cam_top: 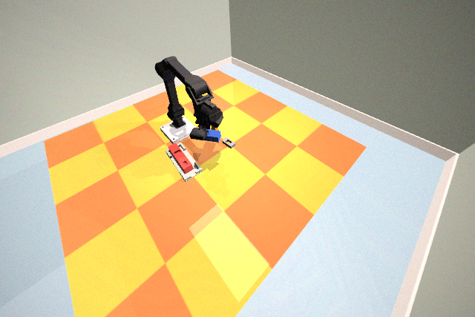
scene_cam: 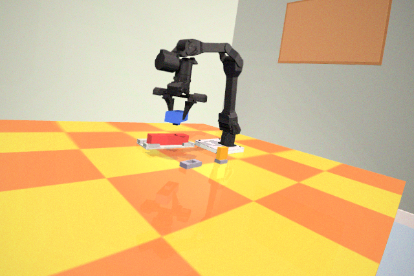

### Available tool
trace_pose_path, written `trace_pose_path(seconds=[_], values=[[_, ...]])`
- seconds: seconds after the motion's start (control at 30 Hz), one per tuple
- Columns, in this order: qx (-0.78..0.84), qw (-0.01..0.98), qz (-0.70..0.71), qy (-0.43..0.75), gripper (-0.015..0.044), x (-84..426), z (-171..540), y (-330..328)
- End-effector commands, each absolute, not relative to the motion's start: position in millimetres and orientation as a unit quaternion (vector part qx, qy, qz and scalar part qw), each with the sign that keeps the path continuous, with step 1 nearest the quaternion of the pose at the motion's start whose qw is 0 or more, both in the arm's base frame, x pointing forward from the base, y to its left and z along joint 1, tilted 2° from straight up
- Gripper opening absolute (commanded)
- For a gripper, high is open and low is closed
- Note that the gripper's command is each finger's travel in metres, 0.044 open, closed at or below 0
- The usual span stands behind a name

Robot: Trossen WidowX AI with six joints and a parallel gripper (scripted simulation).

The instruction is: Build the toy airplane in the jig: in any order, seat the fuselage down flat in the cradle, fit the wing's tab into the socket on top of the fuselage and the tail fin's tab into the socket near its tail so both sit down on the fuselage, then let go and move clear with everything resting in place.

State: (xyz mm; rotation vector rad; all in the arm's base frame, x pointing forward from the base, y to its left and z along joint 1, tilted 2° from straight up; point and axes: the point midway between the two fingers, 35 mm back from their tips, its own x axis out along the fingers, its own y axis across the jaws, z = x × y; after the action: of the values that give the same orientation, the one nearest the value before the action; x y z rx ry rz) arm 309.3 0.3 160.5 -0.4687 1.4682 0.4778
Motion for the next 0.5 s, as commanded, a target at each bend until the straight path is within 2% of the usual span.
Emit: trace_pose_path(seconds=[0.0,0.47], values=[[-0.229,0.683,0.236,0.652,0.0000,304,156,-10],[-0.306,0.652,0.309,0.621,0.0000,286,146,-52]])
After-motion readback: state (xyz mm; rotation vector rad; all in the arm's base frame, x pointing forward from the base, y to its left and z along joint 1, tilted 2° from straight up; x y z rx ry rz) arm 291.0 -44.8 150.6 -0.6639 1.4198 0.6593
